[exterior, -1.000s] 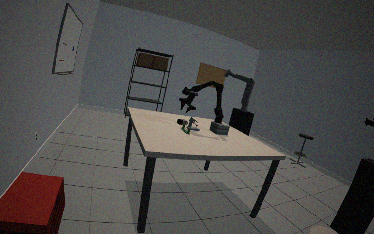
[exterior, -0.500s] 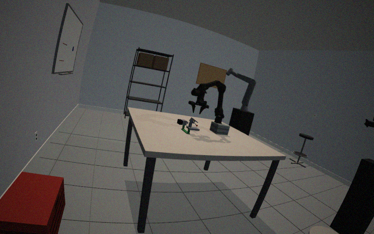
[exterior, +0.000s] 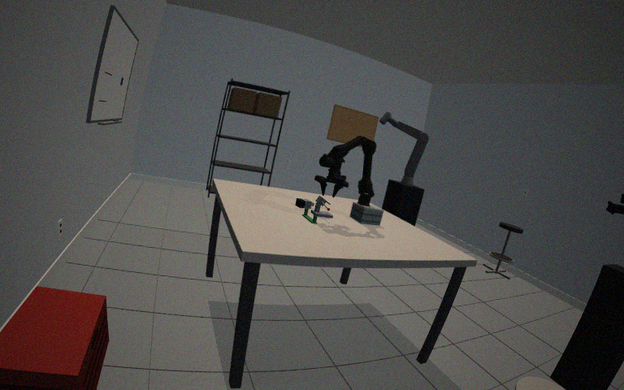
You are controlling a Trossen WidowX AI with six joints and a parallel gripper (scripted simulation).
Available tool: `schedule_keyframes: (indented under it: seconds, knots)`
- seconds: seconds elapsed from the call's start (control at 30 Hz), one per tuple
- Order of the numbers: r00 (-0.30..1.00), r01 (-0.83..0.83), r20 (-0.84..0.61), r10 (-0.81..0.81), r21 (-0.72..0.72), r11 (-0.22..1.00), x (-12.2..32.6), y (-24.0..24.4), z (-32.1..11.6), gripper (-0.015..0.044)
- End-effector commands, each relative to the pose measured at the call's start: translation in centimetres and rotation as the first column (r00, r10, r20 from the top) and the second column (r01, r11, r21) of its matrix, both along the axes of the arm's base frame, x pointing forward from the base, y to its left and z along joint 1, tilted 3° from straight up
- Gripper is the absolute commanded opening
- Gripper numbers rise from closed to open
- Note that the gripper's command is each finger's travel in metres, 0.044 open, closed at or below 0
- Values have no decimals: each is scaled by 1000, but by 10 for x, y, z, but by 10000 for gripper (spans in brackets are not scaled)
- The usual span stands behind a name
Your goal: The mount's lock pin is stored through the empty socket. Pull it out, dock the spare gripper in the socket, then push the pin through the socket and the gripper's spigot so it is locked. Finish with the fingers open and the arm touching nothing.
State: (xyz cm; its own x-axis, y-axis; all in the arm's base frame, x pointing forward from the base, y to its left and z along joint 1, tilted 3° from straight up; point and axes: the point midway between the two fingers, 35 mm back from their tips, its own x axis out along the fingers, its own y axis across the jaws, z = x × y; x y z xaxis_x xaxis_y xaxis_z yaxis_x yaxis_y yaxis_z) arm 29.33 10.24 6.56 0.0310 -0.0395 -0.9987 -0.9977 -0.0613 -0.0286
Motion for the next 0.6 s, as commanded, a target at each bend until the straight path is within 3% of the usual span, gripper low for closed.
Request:
schedule_keyframes:
  seconds: [0.0,0.57]
  knots:
    - [1000,-4,-26,4,-3,1000,-5,0,-29,300]
    - [1000,-4,-26,4,-3,1000,-4,1,-51,300]
